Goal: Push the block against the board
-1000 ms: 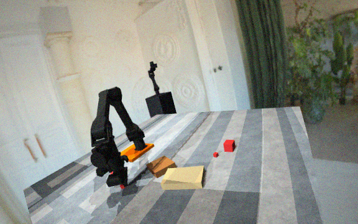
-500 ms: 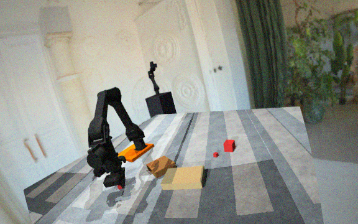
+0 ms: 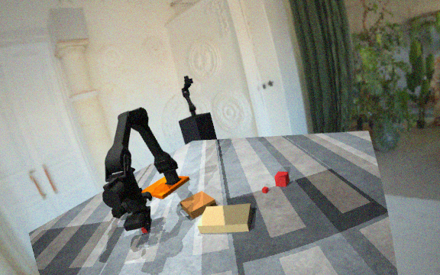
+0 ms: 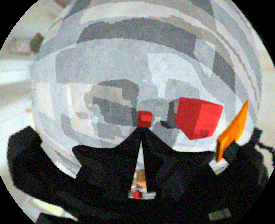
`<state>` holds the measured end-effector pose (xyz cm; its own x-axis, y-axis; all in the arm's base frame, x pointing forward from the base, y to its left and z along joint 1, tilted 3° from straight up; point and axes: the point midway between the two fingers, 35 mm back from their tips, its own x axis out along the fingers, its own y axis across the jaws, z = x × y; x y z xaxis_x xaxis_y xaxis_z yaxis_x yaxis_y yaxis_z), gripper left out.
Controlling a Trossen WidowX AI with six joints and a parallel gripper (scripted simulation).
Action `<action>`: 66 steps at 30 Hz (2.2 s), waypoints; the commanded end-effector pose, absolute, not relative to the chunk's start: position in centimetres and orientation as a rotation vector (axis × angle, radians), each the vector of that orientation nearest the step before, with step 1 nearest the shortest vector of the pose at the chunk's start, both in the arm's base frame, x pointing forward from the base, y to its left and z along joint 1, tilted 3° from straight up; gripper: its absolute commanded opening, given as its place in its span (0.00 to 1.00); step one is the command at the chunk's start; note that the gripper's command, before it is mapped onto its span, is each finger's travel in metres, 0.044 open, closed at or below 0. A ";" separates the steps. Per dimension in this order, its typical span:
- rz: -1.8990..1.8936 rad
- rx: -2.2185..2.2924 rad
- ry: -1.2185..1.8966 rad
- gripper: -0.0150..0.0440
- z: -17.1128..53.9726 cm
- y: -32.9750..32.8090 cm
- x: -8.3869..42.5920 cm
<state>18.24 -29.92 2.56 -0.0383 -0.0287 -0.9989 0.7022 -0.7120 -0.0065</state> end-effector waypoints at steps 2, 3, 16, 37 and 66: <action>-1.806 1.712 0.714 0.25 2.6 -30.2 17.9; -1.806 1.711 0.714 0.25 2.6 -30.2 17.8; -1.807 1.710 0.714 0.25 2.6 -30.8 17.0; -1.807 1.710 0.714 0.25 2.6 -30.9 17.0; -1.807 1.711 0.714 0.25 2.6 -30.4 17.5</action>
<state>17.33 -30.65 2.61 -0.0382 -0.0277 -0.9989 0.7047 -0.7095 -0.0073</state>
